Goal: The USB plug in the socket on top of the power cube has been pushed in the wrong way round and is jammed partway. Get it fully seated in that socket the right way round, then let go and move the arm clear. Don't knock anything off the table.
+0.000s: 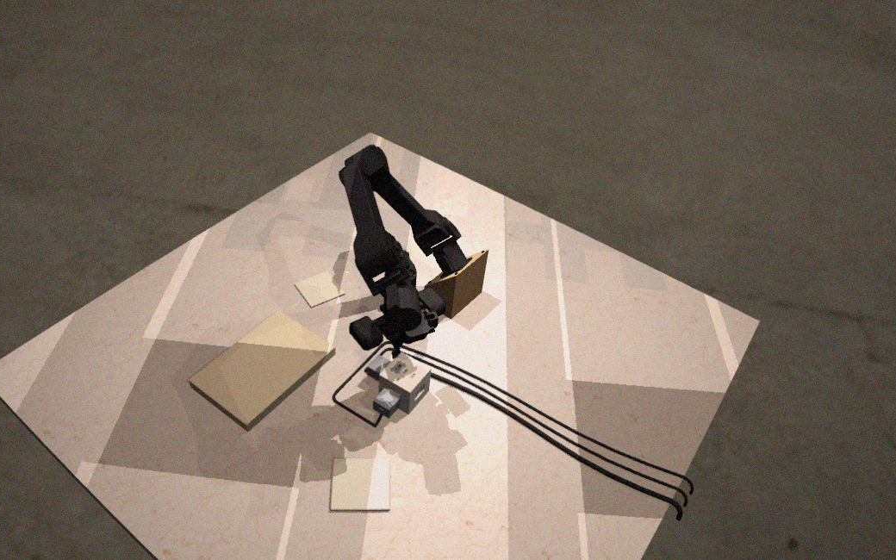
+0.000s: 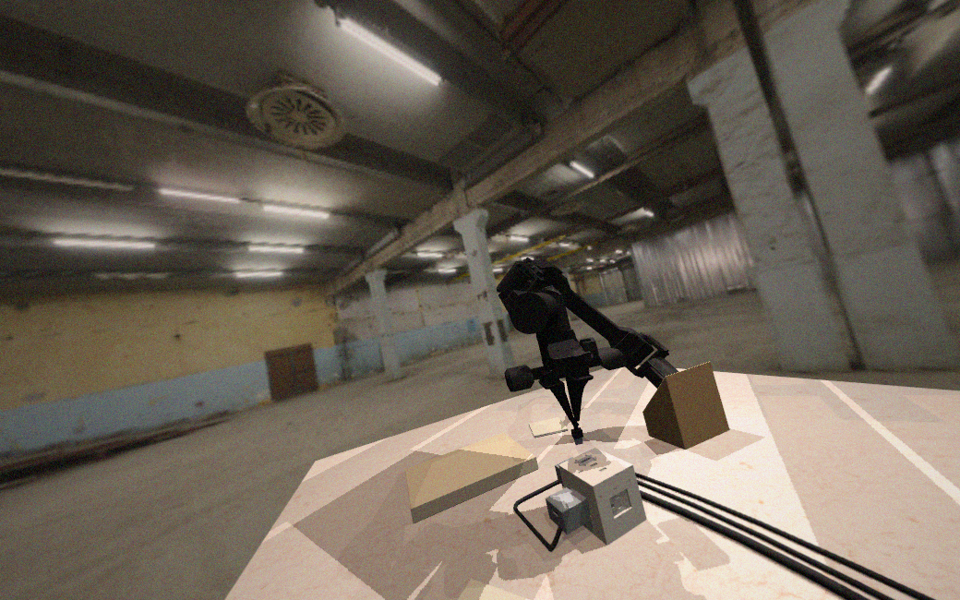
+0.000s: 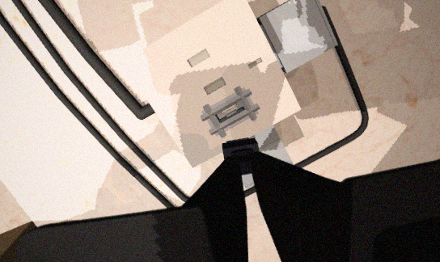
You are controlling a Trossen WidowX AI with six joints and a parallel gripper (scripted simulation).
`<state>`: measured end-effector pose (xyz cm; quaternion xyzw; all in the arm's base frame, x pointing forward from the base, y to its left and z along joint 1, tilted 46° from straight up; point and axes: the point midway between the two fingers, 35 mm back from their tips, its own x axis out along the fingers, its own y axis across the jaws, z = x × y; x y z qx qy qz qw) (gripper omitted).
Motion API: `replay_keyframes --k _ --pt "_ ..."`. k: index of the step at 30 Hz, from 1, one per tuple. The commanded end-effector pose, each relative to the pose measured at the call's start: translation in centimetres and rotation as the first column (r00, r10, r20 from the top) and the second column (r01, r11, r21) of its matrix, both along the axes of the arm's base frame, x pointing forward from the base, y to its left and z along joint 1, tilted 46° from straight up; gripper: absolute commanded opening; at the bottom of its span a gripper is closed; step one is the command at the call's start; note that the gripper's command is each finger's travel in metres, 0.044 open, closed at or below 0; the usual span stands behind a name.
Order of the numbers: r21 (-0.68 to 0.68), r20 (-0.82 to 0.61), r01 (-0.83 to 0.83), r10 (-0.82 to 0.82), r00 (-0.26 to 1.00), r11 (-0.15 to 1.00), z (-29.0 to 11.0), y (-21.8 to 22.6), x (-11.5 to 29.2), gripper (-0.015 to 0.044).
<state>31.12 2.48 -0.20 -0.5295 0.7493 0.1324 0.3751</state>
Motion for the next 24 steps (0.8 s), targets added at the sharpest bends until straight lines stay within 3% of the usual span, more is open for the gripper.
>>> replay_keyframes --k 1,9,24 --pt "0.023 -0.083 -0.084 0.085 0.993 0.996 -0.02 -0.02 0.0 0.0" --pt "0.072 -0.208 -0.211 0.221 0.953 0.975 -0.02 -0.02 0.0 0.0" --pt "0.073 -0.206 -0.21 0.221 0.953 0.975 -0.03 -0.01 0.02 0.0"
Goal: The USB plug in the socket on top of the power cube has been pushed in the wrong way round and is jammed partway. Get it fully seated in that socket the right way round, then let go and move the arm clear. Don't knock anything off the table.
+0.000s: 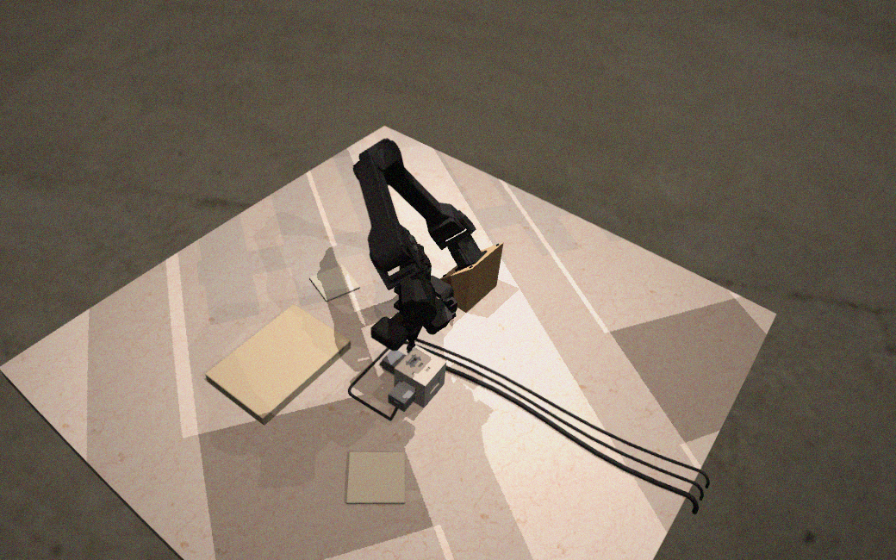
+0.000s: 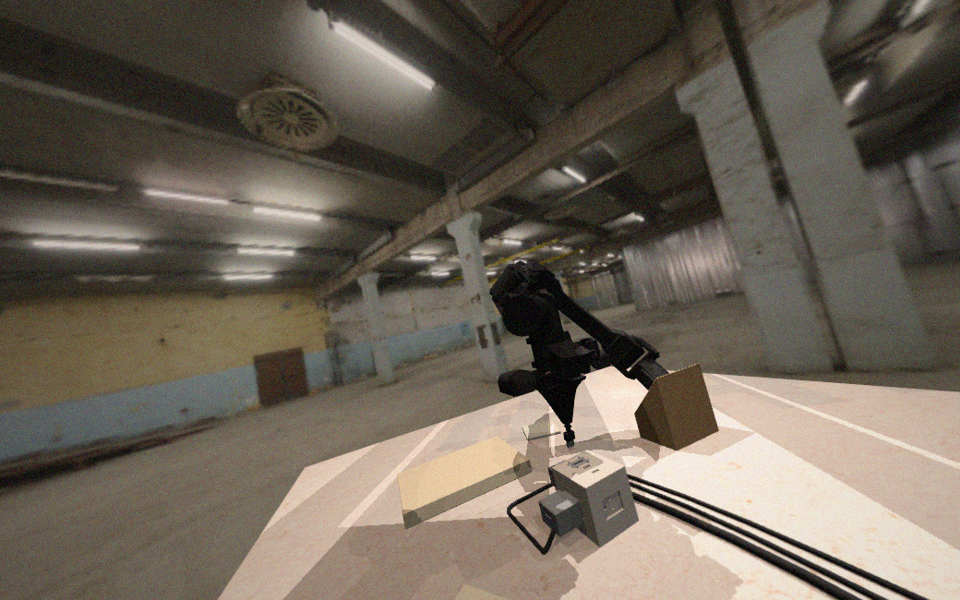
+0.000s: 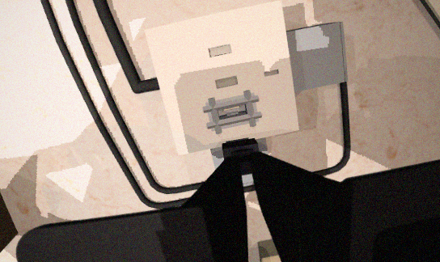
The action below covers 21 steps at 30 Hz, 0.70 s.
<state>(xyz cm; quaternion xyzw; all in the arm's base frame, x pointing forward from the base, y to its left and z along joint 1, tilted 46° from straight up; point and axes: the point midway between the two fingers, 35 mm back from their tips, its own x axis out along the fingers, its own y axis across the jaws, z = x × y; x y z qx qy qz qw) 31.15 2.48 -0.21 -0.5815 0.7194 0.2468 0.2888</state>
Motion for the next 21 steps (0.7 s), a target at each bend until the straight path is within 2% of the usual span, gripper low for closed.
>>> replay_keyframes --k 1,21 --pt "0.002 0.0 0.0 0.0 1.0 1.0 -0.03 -0.02 0.0 0.0" --pt "0.019 -0.003 -0.005 0.005 1.0 1.0 -0.26 -0.12 -0.02 0.0"
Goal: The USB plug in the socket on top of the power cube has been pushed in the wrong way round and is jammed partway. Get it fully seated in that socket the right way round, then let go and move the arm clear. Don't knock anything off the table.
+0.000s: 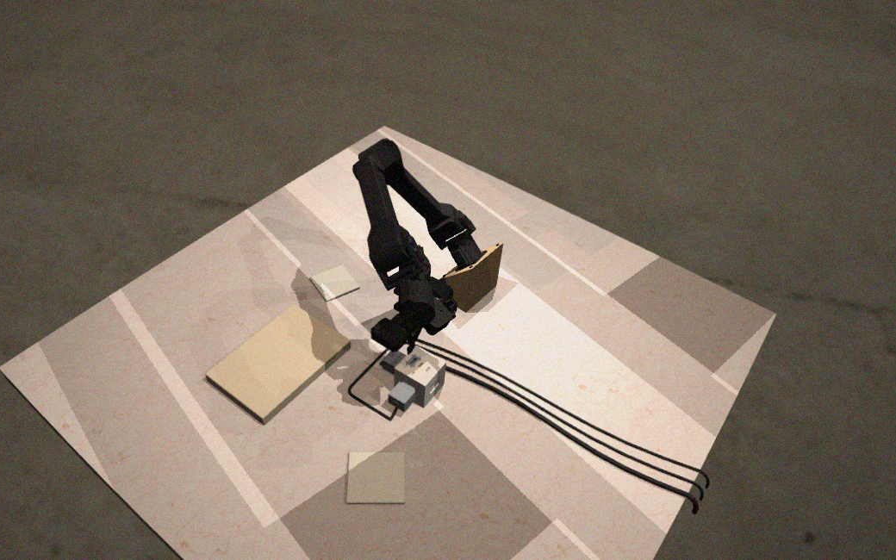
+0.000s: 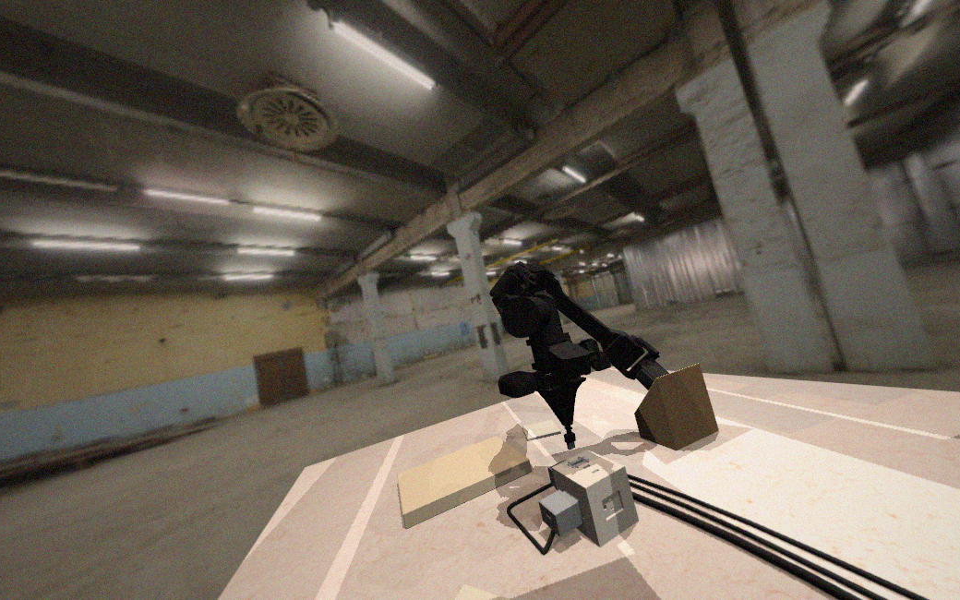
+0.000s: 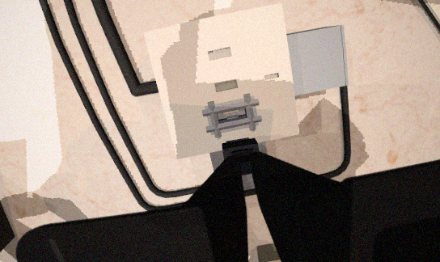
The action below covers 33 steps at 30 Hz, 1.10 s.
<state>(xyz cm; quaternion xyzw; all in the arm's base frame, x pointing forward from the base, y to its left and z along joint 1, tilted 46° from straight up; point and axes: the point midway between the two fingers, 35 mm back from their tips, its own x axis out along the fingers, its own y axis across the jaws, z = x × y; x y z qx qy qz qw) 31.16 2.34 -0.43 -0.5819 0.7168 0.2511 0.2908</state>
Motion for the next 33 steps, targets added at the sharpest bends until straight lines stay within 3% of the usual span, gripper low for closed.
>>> replay_keyframes --k 1,33 --pt "0.01 -0.002 0.0 0.0 1.0 1.0 -0.04 0.02 -0.03 0.0" --pt "0.036 -0.007 -0.008 0.008 1.0 0.999 -0.4 -0.16 -0.05 0.0"
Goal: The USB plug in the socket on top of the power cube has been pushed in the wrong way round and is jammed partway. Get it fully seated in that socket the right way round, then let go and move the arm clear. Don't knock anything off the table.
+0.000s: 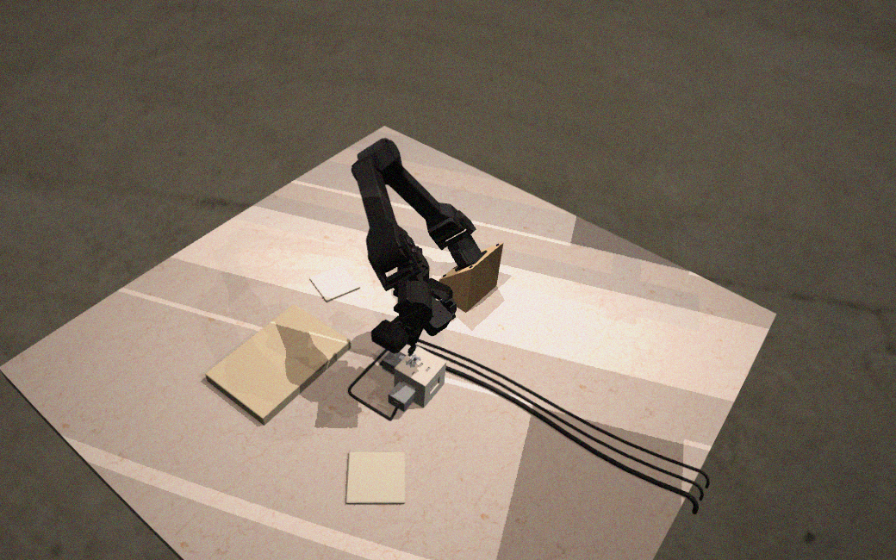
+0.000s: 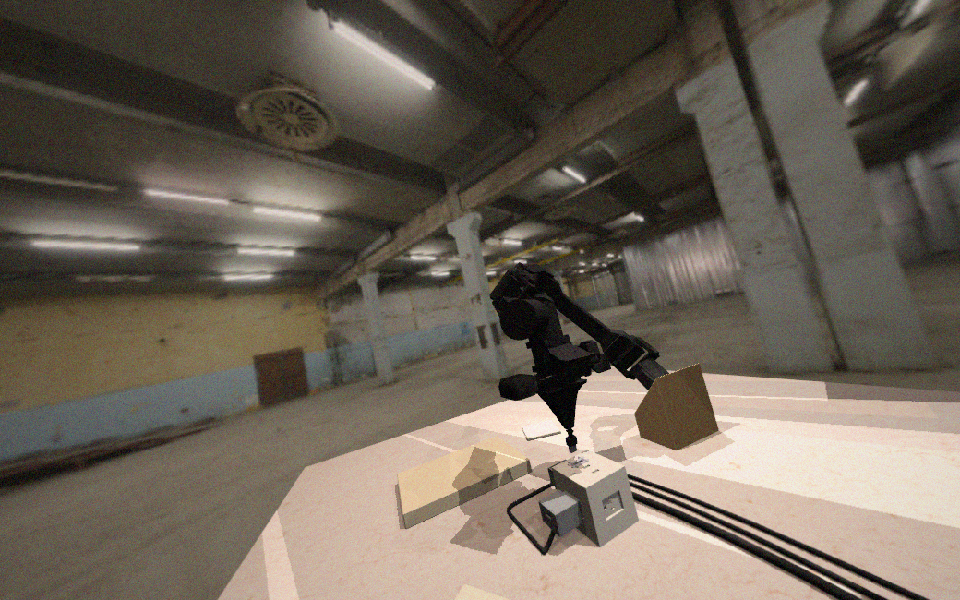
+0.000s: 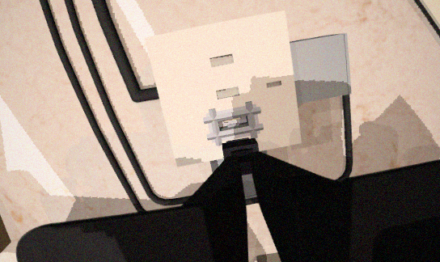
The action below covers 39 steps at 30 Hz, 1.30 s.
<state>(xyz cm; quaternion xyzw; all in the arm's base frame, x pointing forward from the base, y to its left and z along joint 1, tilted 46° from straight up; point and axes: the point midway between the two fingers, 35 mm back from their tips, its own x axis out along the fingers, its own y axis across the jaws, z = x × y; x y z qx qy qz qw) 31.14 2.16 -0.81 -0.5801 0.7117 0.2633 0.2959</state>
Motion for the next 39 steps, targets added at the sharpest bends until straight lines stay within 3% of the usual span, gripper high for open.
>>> replay_keyframes --k 1,39 --pt "0.01 -0.002 -0.001 0.001 1.0 1.0 -0.04 0.02 -0.03 0.0" --pt "0.041 -0.008 -0.01 0.01 1.0 0.999 -0.48 -0.2 -0.05 0.0"
